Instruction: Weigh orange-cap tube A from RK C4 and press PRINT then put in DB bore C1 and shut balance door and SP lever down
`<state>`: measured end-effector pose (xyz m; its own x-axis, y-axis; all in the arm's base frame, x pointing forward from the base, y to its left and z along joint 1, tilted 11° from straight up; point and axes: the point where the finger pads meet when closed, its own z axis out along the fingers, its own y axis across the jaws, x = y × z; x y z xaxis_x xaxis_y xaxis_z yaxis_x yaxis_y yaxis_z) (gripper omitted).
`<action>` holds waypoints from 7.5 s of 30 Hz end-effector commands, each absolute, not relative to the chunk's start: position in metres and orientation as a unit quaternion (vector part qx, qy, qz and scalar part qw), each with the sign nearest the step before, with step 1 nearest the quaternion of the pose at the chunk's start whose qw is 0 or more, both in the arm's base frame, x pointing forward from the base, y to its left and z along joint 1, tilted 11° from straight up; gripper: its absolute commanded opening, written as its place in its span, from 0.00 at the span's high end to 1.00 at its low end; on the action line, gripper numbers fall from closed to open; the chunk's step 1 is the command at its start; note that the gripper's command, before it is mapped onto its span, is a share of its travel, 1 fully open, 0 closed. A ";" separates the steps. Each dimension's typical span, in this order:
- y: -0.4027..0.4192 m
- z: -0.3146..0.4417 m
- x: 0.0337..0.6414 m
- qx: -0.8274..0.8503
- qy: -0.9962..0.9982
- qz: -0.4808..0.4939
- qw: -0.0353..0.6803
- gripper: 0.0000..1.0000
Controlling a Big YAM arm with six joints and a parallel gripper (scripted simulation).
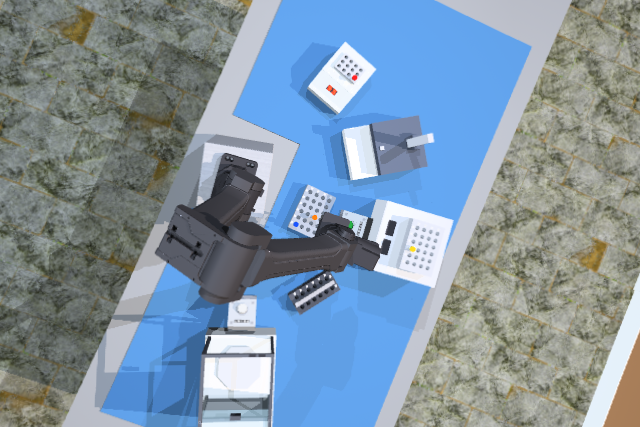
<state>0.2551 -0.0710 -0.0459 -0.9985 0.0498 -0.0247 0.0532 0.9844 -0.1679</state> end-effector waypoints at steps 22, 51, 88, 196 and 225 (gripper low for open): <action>-0.049 -0.054 0.239 0.090 0.991 -0.096 0.033 0.64; -0.046 -0.058 0.235 0.079 0.992 -0.095 0.029 0.64; -0.054 -0.093 0.225 0.079 0.992 -0.096 0.018 0.64; -0.057 -0.117 0.232 0.079 0.992 -0.095 0.025 0.64; -0.060 -0.115 0.231 0.080 0.992 -0.095 0.031 0.91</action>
<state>0.2268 -0.0573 -0.1183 -0.9863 0.1565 -0.0518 0.1636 0.9684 -0.1883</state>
